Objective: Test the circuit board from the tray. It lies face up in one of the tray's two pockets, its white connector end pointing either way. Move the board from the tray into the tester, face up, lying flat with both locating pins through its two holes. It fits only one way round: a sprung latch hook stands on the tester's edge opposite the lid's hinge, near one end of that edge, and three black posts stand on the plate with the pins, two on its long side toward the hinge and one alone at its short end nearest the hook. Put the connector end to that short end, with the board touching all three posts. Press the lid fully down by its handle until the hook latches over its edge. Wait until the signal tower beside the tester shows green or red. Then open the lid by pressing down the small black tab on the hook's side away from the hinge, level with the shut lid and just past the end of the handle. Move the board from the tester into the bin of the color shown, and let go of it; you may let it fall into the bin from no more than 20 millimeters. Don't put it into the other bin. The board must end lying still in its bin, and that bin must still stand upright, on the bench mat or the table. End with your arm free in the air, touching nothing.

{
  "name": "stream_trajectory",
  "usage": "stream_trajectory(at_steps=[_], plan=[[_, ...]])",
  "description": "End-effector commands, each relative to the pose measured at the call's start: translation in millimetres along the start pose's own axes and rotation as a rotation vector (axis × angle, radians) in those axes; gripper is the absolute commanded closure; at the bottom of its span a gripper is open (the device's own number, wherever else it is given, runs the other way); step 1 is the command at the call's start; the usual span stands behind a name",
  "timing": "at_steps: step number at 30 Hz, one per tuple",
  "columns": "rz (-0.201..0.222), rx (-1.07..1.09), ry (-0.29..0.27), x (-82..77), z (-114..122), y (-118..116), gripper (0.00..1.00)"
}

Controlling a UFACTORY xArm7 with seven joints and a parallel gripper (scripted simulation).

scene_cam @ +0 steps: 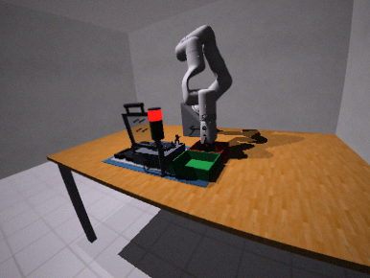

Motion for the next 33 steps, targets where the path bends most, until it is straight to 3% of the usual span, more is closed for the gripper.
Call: stream_trajectory(at_steps=[1, 3, 4, 33], plan=[[-0.002, 0.0, 0.0, -0.4, 0.1, -1.0, 0.21], [-0.002, 0.0, 0.0, -0.4, 0.1, -1.0, 0.21], [-0.002, 0.0, 0.0, -0.4, 0.1, -1.0, 0.0], [-0.002, 0.0, 0.0, -0.4, 0.1, -1.0, 0.0]])
Point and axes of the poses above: the point where the finger pads meet when closed, its own x axis out along the fingers, its own y axis across the jaws, z = x × y, the point moved 2 cm from there along -x, back along the fingers, and after that the axes turned 12 degrees about x, right-handed, at the moved point
